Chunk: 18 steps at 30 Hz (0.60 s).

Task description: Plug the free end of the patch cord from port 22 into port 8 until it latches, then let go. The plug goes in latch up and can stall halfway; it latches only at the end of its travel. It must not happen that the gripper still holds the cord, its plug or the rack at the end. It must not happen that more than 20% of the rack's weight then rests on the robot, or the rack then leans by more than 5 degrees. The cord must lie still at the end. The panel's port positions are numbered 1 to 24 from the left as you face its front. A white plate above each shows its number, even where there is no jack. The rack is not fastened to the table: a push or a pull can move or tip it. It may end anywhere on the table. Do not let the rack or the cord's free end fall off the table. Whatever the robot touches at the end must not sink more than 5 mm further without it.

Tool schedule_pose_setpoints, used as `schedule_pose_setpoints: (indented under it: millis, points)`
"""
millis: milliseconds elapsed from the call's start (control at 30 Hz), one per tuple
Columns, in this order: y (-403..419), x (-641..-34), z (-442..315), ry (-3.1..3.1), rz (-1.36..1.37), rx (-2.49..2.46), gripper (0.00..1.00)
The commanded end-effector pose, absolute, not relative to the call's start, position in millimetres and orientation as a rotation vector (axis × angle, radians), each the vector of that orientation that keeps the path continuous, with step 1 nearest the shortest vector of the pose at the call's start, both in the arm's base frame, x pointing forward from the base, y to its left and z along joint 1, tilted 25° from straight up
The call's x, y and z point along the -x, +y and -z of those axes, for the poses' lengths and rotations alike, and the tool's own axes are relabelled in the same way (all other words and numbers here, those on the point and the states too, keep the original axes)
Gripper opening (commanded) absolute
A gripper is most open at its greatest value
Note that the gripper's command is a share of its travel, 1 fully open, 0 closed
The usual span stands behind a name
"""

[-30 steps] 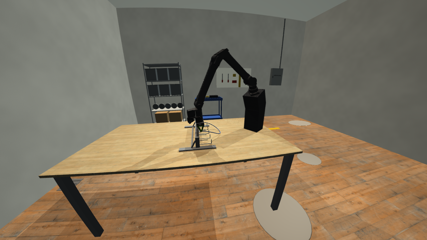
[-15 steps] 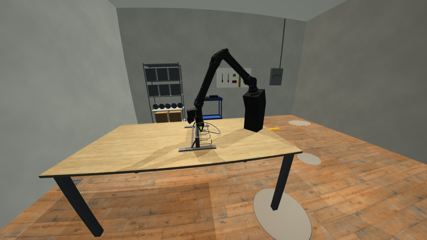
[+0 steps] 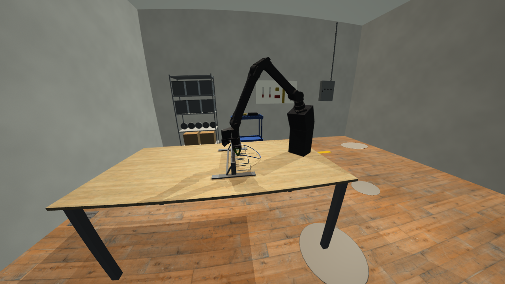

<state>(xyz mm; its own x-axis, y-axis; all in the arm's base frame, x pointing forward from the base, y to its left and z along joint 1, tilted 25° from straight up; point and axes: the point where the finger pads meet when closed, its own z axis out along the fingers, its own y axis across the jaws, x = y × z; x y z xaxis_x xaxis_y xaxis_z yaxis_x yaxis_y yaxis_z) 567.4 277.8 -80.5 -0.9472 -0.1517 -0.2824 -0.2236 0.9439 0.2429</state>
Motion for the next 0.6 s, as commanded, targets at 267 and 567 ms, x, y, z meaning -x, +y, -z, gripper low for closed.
schedule_pose_setpoints:
  millis: [267,567]
  points:
    - [283.2,-575.3,53.0,2.785,-0.406,0.304,0.0]
    - [282.5,-584.5,48.9,2.774,-0.414,0.278,0.36]
